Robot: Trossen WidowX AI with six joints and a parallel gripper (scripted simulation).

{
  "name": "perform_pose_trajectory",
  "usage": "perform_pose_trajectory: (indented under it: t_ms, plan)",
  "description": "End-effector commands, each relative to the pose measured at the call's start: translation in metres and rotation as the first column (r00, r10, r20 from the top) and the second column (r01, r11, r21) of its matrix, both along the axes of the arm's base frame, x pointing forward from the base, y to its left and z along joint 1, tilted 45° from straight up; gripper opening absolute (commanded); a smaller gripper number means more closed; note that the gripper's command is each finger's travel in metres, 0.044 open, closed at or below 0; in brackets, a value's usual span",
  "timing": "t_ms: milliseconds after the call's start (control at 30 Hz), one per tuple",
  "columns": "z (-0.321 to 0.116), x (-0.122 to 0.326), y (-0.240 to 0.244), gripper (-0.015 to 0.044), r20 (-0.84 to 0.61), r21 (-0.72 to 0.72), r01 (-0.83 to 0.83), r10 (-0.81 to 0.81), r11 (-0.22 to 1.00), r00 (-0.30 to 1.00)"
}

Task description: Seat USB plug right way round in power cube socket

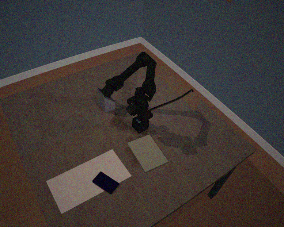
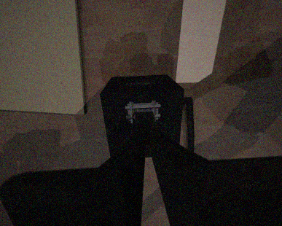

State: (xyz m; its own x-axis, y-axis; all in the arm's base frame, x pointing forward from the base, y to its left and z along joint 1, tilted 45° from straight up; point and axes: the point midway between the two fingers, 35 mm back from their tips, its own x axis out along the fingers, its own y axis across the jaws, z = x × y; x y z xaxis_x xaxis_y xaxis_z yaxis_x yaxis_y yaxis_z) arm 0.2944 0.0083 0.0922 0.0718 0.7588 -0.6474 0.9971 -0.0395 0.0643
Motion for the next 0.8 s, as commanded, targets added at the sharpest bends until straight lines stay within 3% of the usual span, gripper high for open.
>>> perform_pose_trajectory:
  t_ms: [0, 767]
  plan:
    - [0.0000, 0.0004, 0.0007, 0.0000, -0.001, 0.005, 0.005, -0.005, 1.000, 1.000]
    - [-0.0019, 0.0006, 0.0027, 0.0000, -0.001, 0.005, 0.005, -0.005, 1.000, 1.000]
